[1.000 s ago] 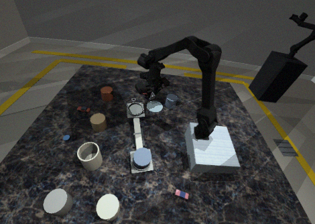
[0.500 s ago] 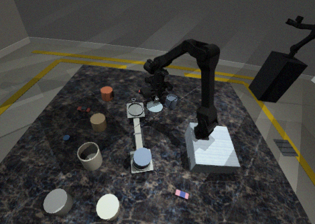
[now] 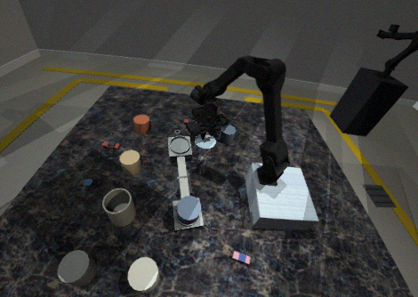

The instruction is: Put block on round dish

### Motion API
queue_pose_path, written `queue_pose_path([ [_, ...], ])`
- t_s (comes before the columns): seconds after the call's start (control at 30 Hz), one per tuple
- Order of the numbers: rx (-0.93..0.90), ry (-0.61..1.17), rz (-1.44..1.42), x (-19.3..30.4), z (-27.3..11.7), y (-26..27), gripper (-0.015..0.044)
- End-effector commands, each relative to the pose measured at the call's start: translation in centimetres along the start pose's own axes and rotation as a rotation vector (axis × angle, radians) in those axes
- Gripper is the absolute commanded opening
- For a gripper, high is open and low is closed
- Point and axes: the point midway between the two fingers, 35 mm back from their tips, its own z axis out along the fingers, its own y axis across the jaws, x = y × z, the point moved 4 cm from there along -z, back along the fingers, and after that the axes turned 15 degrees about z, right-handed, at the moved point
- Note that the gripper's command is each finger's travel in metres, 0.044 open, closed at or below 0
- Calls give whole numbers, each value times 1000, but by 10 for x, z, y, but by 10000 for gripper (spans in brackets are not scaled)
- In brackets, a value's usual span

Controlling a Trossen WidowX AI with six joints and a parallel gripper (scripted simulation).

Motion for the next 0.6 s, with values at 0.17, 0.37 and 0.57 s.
queue_pose_path([
  [0.17, 1, 3, 0, 1, 8, 0, 26],
  [0.37, 1, 3, 0, 1, 8, 0, 184],
  [0.57, 1, 3, 0, 1, 8, 0, 341],
])
